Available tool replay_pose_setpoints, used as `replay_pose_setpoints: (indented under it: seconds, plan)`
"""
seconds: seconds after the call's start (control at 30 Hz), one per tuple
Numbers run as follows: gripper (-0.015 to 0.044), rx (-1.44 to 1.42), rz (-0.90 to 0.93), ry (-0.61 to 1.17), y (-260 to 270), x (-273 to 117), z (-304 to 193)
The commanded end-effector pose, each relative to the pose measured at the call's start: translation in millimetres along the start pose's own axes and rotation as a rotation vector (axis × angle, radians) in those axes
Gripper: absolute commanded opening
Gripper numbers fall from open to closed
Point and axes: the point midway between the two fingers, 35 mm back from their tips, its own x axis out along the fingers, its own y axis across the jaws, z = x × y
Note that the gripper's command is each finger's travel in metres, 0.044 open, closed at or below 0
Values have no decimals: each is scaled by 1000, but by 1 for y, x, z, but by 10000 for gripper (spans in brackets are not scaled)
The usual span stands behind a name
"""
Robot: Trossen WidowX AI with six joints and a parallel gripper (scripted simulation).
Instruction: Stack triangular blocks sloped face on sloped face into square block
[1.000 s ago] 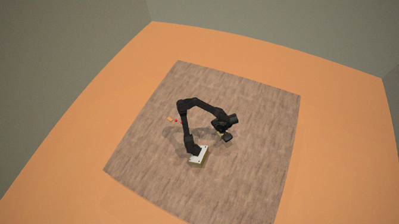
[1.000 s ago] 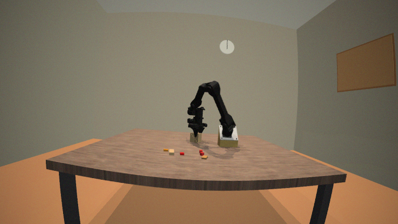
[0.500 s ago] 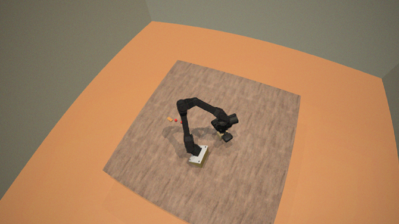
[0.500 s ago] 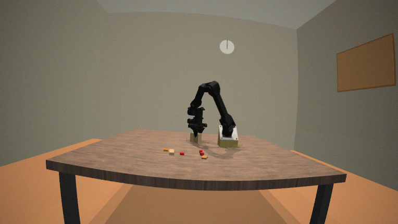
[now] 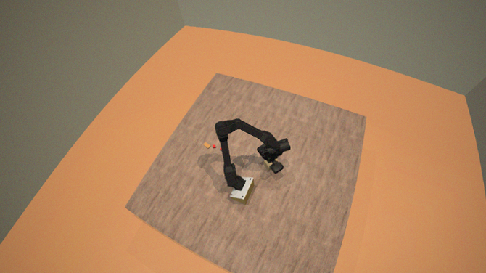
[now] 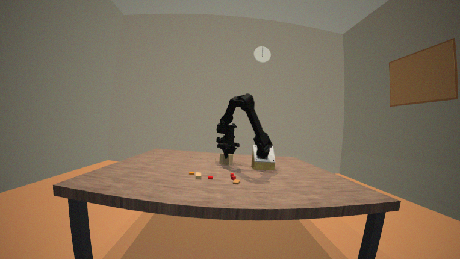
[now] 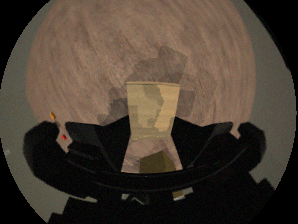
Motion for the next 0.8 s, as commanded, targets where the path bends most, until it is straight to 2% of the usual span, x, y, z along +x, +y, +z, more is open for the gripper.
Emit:
replay_pose_setpoints:
  seconds: [0.0,0.27,0.57,0.63,0.77]
  plan:
    - [236,0,0,0,0,0,0]
    - [440,0,0,0,0,0,0]
    - [440,0,0,0,0,-2,1]
    - [440,1,-2,-2,0,-19,4]
    - [440,2,-5,-2,-1,-85,5]
